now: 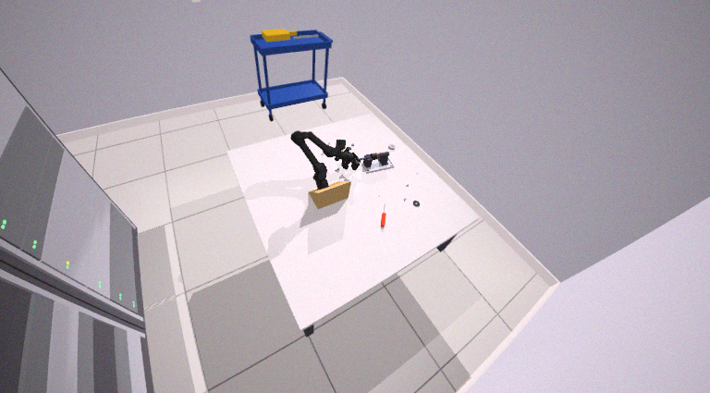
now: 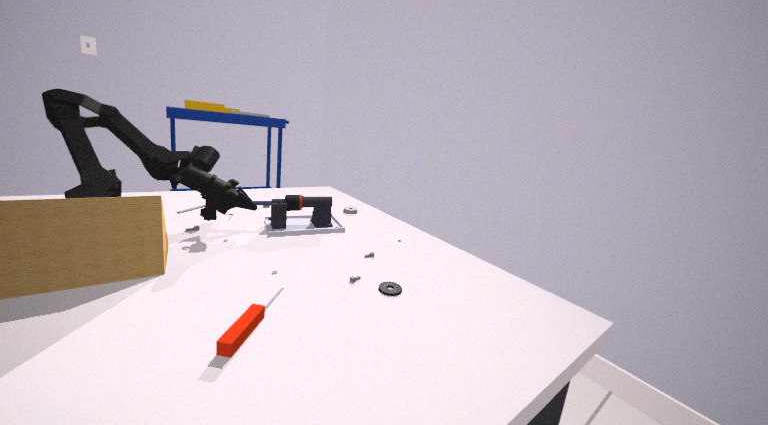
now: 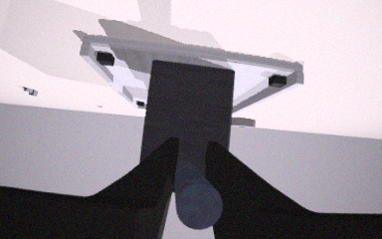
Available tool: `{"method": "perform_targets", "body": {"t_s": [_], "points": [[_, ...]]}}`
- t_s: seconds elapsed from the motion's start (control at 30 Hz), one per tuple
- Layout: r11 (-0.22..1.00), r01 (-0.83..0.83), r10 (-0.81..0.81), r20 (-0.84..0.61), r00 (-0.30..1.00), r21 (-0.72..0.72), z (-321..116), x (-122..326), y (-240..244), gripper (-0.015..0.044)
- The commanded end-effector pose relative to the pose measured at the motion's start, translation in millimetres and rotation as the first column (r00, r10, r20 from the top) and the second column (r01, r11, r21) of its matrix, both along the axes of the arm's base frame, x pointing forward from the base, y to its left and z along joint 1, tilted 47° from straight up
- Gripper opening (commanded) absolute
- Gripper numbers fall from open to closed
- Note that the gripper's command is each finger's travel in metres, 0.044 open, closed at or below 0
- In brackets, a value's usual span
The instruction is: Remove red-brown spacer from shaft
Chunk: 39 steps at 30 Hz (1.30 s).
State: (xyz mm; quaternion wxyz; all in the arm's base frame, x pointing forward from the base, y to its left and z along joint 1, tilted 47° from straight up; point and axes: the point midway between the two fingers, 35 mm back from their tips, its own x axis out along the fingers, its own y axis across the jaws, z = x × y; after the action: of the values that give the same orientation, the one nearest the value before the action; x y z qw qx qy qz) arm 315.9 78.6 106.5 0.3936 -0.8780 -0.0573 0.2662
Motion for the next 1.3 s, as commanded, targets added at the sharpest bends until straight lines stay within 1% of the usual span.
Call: {"method": "perform_targets", "body": {"t_s": [0.0, 1.27], "points": [[1.000, 0.000, 0.000, 0.001, 1.000, 0.004, 0.6, -0.7, 0.2, 0.0000], [1.000, 0.000, 0.000, 0.000, 1.000, 0.004, 0.9, -4.0, 0.4, 0.0000]]}}
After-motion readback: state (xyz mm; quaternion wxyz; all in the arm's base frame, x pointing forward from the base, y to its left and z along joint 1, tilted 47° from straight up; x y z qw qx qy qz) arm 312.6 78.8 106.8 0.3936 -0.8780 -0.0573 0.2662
